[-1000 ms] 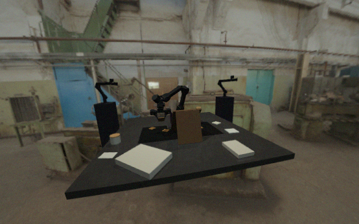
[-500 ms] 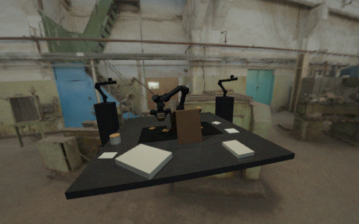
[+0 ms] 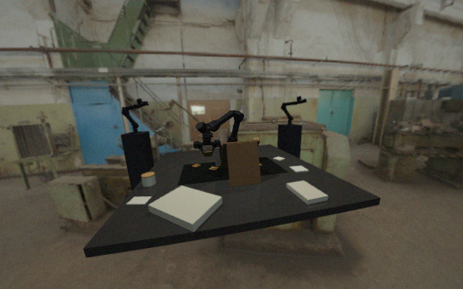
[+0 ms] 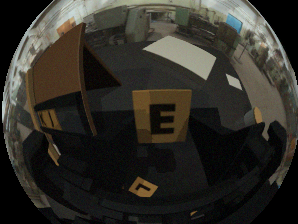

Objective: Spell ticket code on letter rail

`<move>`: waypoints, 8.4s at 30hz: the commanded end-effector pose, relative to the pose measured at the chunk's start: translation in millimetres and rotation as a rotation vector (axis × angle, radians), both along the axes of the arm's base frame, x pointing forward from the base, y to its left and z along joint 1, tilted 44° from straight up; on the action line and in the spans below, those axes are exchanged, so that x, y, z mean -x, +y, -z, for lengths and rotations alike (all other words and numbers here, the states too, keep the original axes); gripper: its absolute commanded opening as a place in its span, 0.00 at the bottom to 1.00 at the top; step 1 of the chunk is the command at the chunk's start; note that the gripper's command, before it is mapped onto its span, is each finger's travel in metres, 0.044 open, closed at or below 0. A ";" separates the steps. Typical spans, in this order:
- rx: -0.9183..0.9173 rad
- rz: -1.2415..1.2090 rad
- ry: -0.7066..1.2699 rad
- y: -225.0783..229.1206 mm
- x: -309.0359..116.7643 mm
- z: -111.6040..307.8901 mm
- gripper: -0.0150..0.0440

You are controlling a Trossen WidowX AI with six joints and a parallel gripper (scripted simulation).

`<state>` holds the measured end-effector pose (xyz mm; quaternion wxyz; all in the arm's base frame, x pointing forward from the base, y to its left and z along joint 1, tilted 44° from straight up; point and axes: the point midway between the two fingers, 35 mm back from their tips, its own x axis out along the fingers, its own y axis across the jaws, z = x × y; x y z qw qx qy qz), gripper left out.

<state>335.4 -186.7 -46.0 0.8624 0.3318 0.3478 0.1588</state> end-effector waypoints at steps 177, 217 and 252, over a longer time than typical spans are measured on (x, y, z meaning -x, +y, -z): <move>-0.007 0.002 -0.003 46.1 1.4 -48.3 0.25; -0.008 0.002 -0.003 60.6 2.1 -62.1 0.25; -0.010 0.002 -0.002 73.3 2.7 -74.2 0.25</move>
